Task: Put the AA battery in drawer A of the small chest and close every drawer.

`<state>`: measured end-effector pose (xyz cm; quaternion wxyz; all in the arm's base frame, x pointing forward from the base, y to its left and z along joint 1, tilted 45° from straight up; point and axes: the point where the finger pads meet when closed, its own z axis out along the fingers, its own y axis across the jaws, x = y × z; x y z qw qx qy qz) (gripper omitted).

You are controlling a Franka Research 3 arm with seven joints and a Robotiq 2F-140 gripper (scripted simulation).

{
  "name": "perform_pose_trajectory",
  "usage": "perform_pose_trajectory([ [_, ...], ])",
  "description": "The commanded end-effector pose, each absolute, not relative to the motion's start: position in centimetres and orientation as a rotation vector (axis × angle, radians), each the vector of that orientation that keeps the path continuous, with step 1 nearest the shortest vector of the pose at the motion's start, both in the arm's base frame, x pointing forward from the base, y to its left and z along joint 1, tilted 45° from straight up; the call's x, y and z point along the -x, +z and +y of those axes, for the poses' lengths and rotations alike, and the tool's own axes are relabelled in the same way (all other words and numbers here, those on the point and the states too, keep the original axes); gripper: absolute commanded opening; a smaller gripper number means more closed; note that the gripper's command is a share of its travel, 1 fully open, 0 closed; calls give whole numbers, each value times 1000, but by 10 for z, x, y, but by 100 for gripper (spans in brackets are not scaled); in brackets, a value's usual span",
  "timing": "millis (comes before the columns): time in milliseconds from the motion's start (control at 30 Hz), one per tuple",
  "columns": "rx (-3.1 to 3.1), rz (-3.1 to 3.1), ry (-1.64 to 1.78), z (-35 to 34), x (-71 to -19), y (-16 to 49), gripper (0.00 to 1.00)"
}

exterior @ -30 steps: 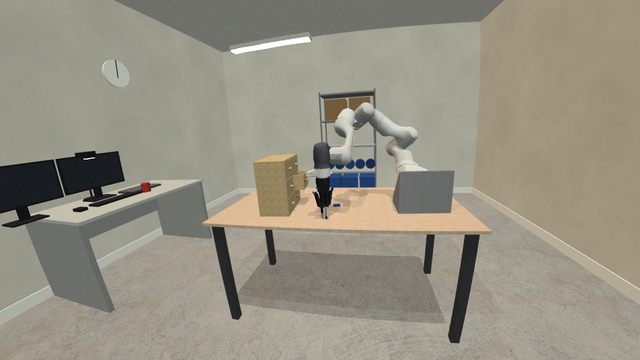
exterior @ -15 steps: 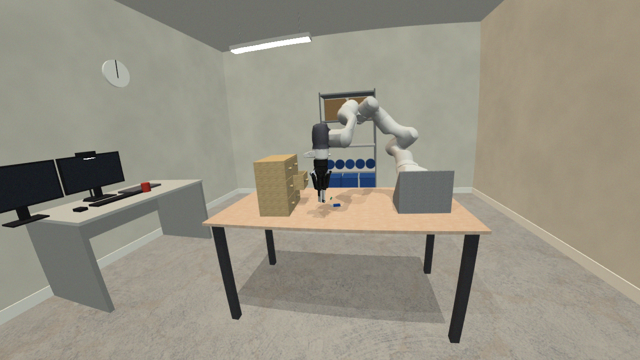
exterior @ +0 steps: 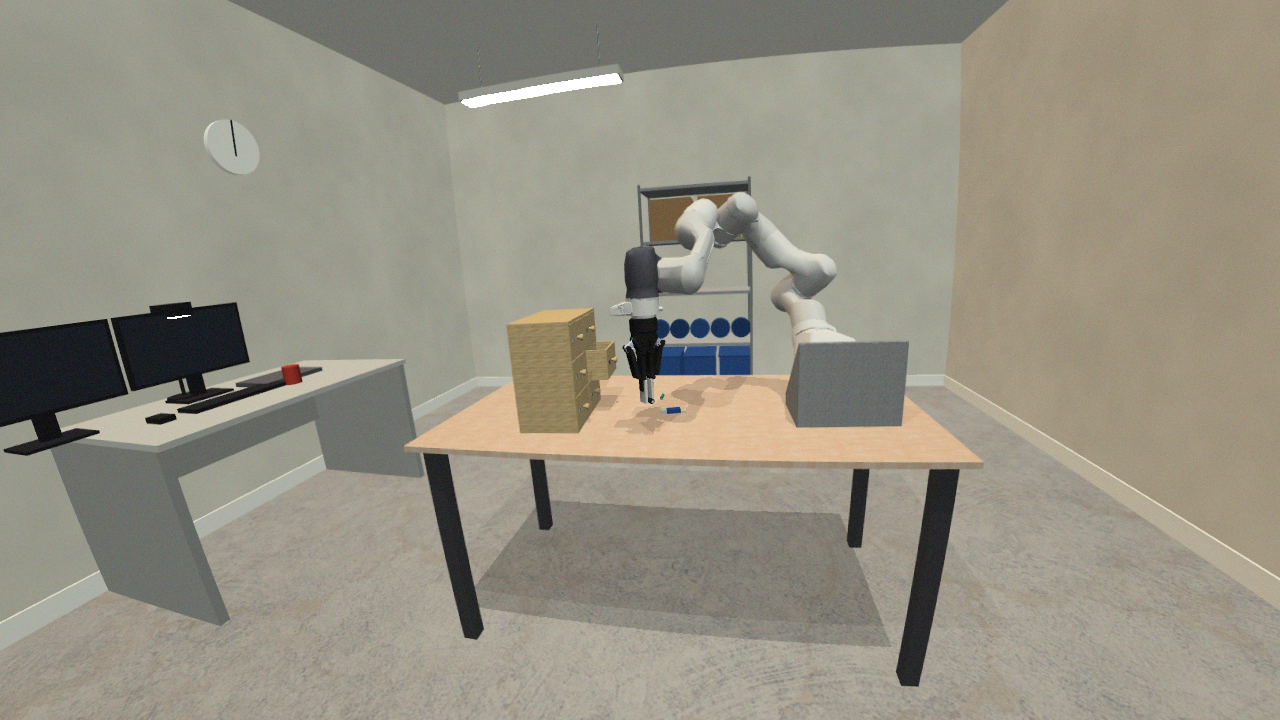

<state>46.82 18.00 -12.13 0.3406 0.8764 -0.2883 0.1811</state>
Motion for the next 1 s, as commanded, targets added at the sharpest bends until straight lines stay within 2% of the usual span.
perform_pose_trajectory([
  [0,-2319,-556,392,154,-487,-87,6],
  [233,-2335,-450,349,137,-495,-67,6],
  [267,-2348,-329,301,117,-502,-45,6],
  [433,-2348,-329,301,117,-502,-45,6],
  [467,-2356,-202,249,96,-508,-23,6],
  [967,-2354,30,153,55,-513,16,6],
])
